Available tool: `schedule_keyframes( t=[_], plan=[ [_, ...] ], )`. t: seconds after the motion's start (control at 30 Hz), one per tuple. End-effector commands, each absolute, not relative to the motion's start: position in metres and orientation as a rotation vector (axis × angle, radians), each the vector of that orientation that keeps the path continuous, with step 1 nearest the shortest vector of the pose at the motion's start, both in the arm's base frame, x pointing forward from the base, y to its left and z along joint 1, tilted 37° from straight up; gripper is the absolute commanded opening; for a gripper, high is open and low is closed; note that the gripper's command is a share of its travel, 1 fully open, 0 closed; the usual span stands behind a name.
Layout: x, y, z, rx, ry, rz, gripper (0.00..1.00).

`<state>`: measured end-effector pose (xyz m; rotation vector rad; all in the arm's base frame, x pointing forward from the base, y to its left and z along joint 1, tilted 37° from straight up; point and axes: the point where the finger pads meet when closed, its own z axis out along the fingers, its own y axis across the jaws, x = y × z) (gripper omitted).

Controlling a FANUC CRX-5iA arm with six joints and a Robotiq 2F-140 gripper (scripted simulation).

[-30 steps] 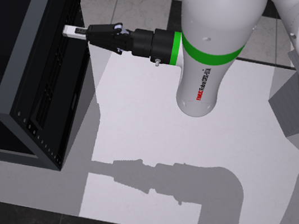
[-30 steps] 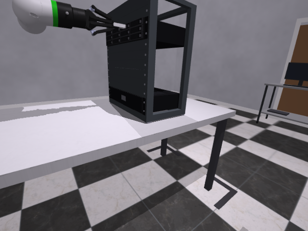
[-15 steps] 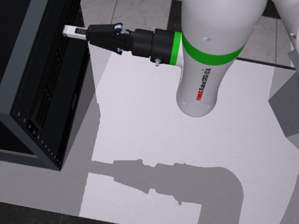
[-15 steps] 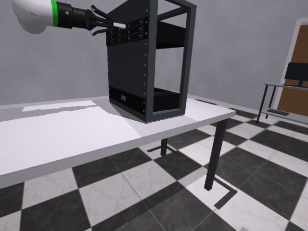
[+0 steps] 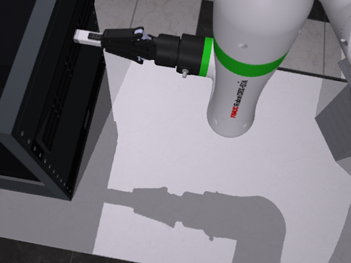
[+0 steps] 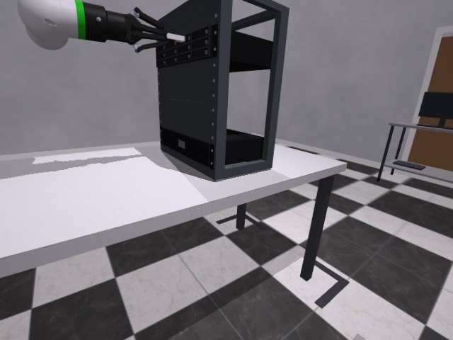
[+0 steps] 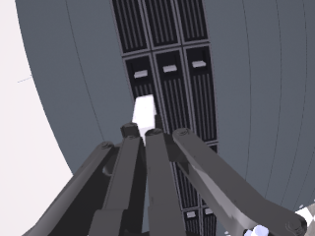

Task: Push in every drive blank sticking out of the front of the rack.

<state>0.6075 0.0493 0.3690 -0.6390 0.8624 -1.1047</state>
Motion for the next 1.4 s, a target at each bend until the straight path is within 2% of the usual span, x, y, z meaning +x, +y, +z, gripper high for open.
schedule_keyframes(
  t=[0.0,1.0,1.37],
  plan=[
    [0.607,0.049,0.37,-0.638,0.862,-1.105,0.1],
    [0.606,0.049,0.369,-0.638,0.862,-1.105,0.1],
    [0.563,0.048,0.342,-0.638,0.862,-1.105,0.1]
  ],
)
